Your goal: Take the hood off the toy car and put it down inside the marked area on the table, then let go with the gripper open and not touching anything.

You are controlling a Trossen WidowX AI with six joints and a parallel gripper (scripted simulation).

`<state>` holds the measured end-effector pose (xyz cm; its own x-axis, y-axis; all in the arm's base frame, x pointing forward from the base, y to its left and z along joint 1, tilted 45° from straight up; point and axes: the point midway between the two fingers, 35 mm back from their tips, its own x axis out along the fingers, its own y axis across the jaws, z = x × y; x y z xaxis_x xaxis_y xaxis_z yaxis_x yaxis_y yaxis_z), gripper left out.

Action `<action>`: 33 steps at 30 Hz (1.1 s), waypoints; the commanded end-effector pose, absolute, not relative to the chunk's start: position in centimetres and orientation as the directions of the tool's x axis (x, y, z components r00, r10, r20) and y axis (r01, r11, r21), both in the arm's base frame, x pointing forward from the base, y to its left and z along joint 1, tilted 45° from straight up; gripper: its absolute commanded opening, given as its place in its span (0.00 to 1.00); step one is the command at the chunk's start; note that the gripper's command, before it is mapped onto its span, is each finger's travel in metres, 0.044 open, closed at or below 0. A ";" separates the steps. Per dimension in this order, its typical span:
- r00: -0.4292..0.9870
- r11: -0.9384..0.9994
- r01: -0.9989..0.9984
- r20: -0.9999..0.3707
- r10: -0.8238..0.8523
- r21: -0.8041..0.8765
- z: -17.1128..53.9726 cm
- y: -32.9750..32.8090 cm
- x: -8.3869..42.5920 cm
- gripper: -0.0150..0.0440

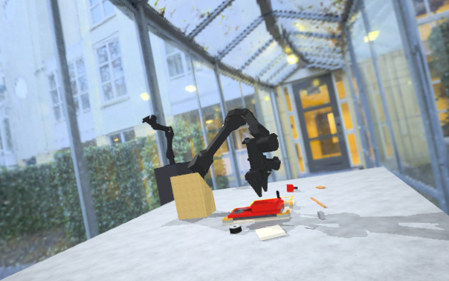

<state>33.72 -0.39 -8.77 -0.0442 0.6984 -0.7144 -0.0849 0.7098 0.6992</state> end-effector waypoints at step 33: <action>-0.043 0.707 -0.079 -0.711 0.702 0.703 -10.3 1.1 33.5 1.00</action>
